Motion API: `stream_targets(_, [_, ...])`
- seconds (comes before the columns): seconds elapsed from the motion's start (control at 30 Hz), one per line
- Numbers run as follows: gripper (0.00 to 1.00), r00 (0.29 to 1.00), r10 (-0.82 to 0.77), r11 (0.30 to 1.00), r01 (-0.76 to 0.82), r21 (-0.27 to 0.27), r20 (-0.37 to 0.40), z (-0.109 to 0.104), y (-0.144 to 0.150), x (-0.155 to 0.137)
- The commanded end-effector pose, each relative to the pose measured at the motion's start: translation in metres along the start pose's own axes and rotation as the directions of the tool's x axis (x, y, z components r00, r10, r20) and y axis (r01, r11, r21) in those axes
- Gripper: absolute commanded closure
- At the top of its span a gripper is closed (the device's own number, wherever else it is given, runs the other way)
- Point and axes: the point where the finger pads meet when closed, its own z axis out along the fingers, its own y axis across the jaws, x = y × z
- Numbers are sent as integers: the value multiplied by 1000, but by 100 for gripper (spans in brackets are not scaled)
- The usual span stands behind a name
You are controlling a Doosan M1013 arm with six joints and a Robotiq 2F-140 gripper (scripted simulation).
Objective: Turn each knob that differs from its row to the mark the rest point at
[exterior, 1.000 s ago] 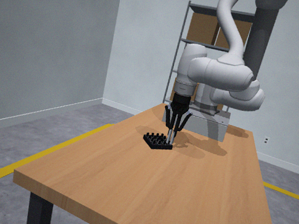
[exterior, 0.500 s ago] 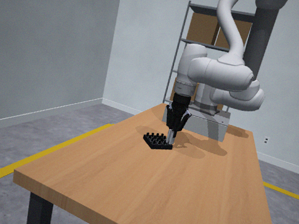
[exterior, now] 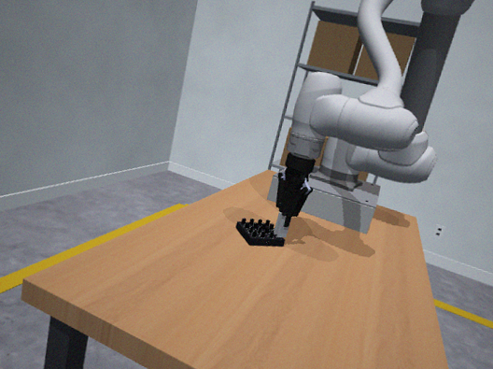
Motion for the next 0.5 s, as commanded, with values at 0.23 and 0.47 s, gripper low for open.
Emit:
stream_targets(0.23, [95, 992, 123, 992, -123, 2, 1, 0, 0, 0])
stream_targets(0.47, [95, 988, 155, 988, -155, 2, 1, 0, 0, 0])
